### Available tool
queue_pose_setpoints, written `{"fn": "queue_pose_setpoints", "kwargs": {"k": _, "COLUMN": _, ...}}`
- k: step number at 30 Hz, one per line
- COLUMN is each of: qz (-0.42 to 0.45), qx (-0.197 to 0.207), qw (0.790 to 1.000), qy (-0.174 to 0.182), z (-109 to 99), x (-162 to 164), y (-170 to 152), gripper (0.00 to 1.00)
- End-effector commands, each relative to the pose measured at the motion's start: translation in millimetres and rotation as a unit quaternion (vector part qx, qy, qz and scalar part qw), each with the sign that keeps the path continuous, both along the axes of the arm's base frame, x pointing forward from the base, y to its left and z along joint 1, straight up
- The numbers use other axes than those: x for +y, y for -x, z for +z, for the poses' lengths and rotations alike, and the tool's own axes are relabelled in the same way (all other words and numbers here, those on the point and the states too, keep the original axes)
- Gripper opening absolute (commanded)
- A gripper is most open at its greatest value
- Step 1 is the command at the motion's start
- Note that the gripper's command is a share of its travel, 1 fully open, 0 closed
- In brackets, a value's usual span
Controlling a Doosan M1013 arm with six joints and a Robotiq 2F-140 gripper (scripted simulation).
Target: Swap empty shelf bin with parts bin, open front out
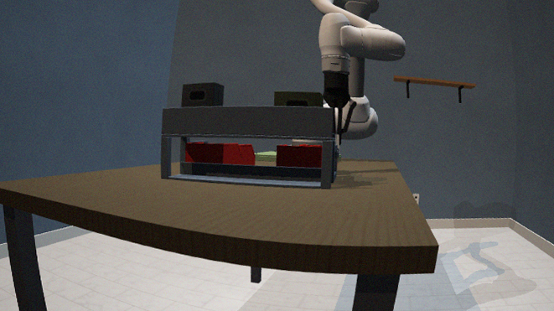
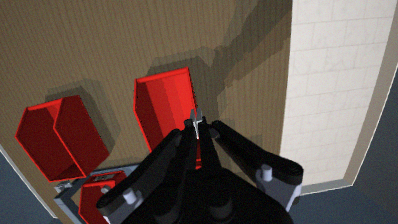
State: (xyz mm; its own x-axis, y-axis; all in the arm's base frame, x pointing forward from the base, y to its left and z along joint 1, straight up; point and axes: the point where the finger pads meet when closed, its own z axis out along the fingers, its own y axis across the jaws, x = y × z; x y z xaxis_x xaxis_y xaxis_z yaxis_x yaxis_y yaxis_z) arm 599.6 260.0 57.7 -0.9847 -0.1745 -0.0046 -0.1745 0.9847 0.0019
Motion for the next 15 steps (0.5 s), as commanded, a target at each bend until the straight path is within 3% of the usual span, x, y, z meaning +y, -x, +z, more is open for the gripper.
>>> {"fn": "queue_pose_setpoints", "kwargs": {"k": 1, "qz": 0.0, "qx": 0.0, "qw": 1.0, "qy": 0.0, "z": -1.6, "x": 0.0, "y": 0.0, "gripper": 0.1}}
{"fn": "queue_pose_setpoints", "kwargs": {"k": 15, "qz": 0.0, "qx": 0.0, "qw": 1.0, "qy": 0.0, "z": -4.1, "x": 0.1, "y": 0.0, "gripper": 0.1}}
